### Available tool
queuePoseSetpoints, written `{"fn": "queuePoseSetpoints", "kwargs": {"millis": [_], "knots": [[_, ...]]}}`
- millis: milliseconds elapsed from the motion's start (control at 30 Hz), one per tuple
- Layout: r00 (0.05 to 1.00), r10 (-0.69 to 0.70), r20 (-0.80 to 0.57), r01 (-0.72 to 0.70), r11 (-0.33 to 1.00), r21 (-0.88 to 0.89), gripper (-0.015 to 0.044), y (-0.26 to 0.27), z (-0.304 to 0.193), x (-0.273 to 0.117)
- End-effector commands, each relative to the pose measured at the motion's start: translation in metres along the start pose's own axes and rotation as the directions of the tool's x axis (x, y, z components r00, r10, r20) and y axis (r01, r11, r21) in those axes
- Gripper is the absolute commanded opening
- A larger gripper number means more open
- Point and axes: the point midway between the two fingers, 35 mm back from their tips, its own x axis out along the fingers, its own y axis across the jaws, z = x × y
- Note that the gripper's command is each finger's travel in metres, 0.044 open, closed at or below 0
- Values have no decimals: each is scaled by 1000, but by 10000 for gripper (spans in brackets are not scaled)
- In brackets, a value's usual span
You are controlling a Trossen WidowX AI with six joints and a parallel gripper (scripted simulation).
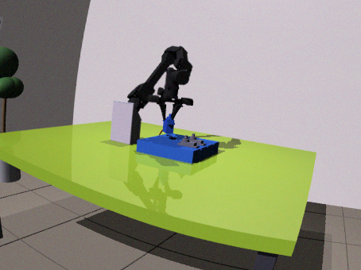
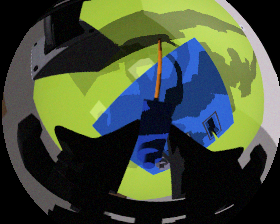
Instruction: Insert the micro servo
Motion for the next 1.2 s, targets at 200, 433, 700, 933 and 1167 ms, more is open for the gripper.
{"fn": "queuePoseSetpoints", "kwargs": {"millis": [200, 433, 700, 933, 1167], "knots": [[1000, 2, -5, -2, 1000, -5, 0, -15, -15, -1], [1000, 1, -5, -1, 1000, -6, 0, -26, -26, -2], [1000, 1, -4, -1, 1000, -6, 0, -44, -7, -1], [1000, 0, -3, 0, 1000, -5, 0, -67, 19, -1], [1000, -1, -2, 1, 1000, 0, 0, -82, 35, -1]]}}
